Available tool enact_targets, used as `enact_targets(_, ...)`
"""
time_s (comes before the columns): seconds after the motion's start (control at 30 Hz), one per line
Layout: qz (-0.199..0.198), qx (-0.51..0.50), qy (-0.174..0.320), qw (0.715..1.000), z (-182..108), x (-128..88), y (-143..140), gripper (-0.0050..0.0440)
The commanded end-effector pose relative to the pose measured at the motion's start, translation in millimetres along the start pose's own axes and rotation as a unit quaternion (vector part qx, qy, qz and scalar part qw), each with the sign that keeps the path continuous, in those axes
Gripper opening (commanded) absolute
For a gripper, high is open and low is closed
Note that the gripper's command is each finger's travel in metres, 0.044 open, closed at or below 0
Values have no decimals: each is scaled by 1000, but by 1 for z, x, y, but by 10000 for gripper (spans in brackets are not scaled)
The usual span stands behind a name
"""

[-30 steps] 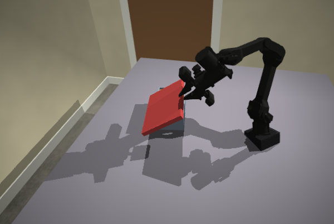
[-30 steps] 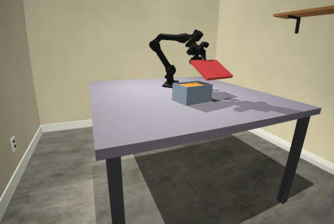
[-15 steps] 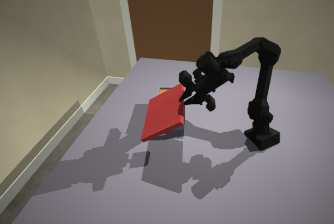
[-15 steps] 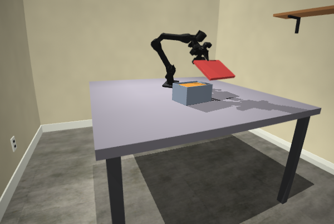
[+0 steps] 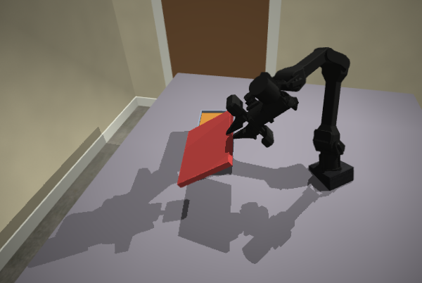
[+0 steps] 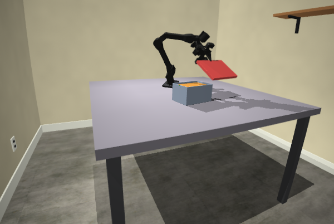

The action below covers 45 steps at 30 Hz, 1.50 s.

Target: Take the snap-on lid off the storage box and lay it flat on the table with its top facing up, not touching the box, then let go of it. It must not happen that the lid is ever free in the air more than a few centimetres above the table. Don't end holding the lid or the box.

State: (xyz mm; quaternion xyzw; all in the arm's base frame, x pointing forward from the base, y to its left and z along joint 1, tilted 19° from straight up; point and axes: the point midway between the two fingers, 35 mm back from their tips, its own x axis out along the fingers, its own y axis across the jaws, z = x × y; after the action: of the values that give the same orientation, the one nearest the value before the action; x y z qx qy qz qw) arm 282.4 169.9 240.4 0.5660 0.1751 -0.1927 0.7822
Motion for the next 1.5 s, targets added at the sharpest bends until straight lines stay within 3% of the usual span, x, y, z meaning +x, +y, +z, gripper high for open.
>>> enact_targets(0.0,4,5,1,1000,-12,-2,4,-50)
enact_targets(1.47,4,5,1,1000,-100,-6,1,-50)
